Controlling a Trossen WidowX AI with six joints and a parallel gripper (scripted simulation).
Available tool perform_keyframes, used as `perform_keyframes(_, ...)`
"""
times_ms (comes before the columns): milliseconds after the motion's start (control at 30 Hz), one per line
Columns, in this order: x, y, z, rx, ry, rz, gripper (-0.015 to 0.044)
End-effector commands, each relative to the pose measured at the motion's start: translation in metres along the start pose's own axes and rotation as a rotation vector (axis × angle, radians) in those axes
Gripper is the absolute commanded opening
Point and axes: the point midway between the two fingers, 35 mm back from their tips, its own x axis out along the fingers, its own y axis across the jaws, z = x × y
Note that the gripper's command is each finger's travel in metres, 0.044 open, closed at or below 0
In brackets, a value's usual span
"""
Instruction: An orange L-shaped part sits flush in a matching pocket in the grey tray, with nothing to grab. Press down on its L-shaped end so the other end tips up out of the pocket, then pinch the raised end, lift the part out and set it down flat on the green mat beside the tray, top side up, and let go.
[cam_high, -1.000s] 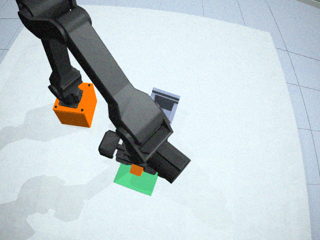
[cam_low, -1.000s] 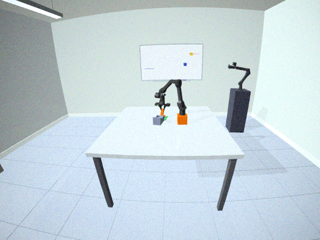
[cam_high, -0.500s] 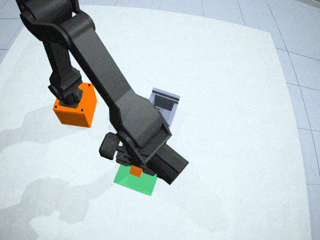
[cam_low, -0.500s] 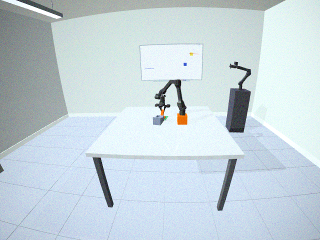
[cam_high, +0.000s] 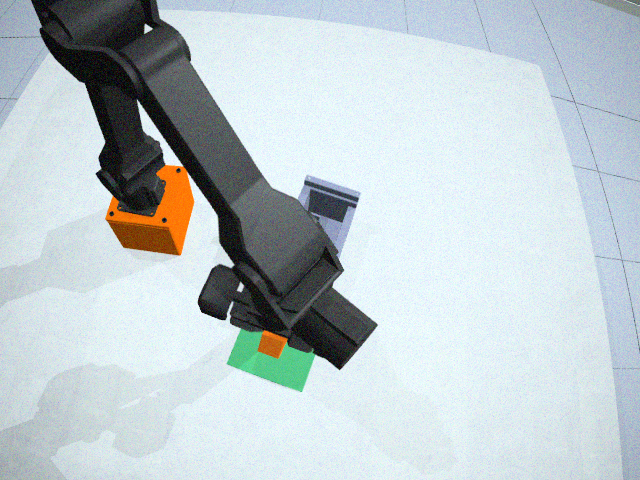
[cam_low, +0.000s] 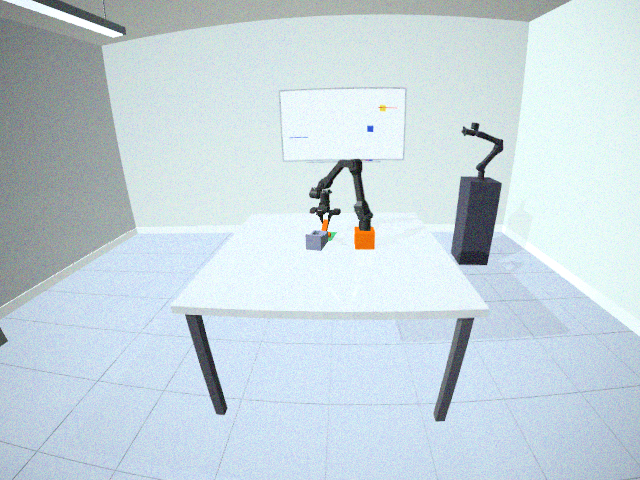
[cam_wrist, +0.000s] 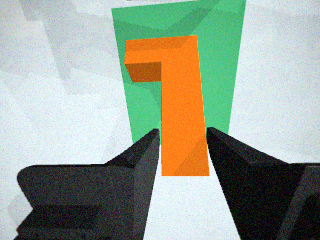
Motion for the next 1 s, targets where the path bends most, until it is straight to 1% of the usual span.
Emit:
perform_keyframes(0,-0.003,-0.001,0.000,0.000,0.000,0.000,0.0263)
perform_keyframes(67,-0.015,-0.002,-0.001,-0.001,0.000,-0.001,0.0315)
perform_keyframes(167,-0.049,-0.004,-0.001,-0.002,-0.001,-0.001,0.0394)
perform_keyframes(200,-0.063,-0.003,-0.001,-0.002,-0.001,-0.001,0.0400)
perform_keyframes(267,-0.086,-0.001,0.000,-0.003,-0.001,-0.001,0.0400)
perform_keyframes(300,-0.089,0.000,0.000,-0.003,-0.002,-0.001,0.0400)
perform_keyframes(433,-0.087,-0.005,-0.002,-0.005,0.009,-0.024,0.0400)
perform_keyframes(967,-0.087,-0.005,-0.002,-0.005,0.009,-0.024,0.0400)
